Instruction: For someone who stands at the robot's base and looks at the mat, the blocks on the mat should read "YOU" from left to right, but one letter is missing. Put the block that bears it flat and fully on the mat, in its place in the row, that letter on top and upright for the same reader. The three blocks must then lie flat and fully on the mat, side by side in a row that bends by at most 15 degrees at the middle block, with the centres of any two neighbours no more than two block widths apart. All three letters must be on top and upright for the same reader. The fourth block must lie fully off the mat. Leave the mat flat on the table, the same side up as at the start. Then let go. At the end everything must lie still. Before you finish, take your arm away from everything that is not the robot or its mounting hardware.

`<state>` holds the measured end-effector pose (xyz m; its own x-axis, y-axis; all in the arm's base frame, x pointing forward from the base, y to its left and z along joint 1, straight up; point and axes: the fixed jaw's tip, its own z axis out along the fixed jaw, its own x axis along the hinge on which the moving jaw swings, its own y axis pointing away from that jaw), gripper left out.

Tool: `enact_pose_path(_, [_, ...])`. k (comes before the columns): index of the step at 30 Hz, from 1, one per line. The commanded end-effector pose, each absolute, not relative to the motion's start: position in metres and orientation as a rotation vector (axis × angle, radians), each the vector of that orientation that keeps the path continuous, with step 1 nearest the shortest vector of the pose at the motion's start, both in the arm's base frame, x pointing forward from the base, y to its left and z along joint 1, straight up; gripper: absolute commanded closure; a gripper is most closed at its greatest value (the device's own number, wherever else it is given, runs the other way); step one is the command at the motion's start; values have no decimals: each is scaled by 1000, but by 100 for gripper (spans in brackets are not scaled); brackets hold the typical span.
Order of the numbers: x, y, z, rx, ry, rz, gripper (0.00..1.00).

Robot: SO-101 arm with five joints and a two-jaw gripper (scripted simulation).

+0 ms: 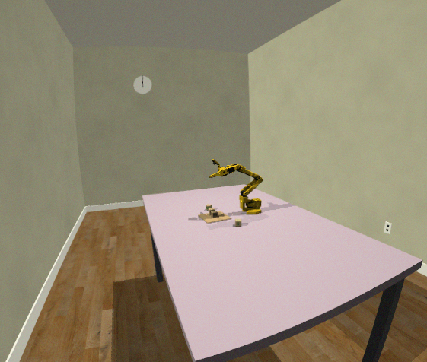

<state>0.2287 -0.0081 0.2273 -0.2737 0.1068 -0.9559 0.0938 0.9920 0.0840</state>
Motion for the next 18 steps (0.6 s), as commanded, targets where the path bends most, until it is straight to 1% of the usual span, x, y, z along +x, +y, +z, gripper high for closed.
enact_pose_path(1, [225,-7,248,128,1775,10,0])
enact_pose_path(13, [221,-6,232,120,1874,0,0])
enact_pose_path(18, [221,-6,231,120,1880,0,0])
